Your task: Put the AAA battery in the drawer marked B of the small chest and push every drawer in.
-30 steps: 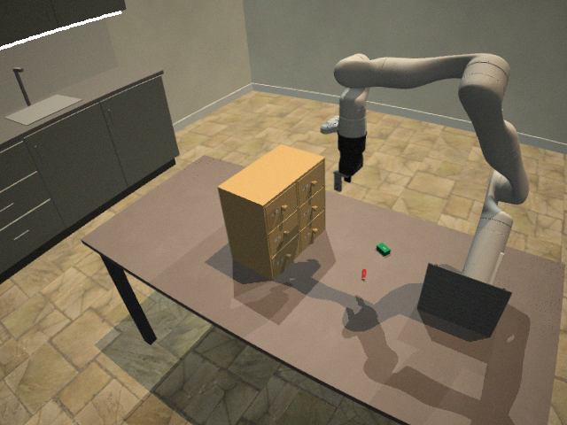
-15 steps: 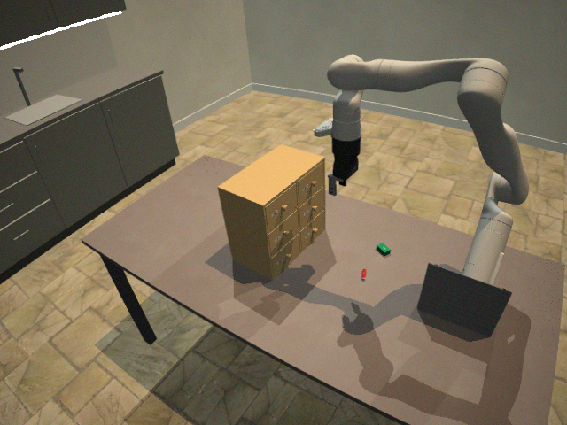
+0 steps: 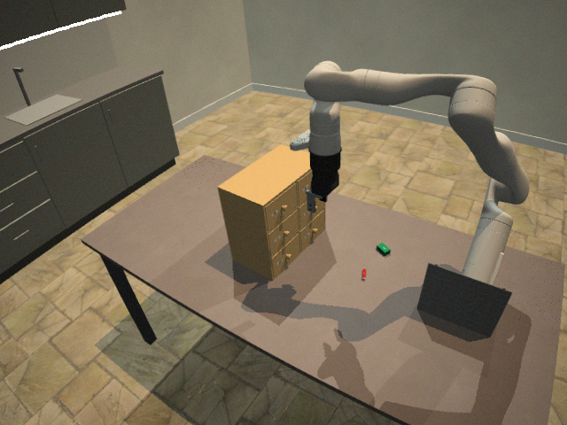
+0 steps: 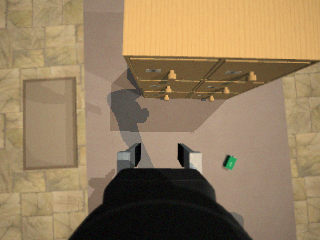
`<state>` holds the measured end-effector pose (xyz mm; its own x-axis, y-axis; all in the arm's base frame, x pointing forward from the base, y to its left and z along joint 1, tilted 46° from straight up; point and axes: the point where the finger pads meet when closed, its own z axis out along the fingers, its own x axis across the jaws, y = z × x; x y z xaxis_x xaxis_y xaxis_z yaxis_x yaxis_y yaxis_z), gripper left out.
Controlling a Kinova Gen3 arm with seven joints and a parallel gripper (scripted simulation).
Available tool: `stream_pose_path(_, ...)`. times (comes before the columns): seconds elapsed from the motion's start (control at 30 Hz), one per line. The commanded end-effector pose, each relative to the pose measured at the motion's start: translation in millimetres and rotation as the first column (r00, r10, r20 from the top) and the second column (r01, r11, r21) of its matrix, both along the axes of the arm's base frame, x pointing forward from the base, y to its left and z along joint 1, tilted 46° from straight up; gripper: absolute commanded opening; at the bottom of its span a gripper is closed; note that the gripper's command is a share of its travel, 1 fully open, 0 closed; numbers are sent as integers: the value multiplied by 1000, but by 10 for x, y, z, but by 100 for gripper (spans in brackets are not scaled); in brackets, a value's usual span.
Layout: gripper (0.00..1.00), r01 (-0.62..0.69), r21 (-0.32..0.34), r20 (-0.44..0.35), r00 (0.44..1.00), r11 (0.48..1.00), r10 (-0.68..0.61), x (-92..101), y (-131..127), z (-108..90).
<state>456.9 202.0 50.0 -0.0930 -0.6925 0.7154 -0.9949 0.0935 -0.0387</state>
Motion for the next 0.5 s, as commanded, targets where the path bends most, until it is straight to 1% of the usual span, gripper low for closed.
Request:
stream_pose_path(0.0,100,5,-1,-5,1000,1000,-5,19,81,-113)
stream_pose_path(0.47,100,2,-2,-4,1000,1000,-2,7,108,-130)
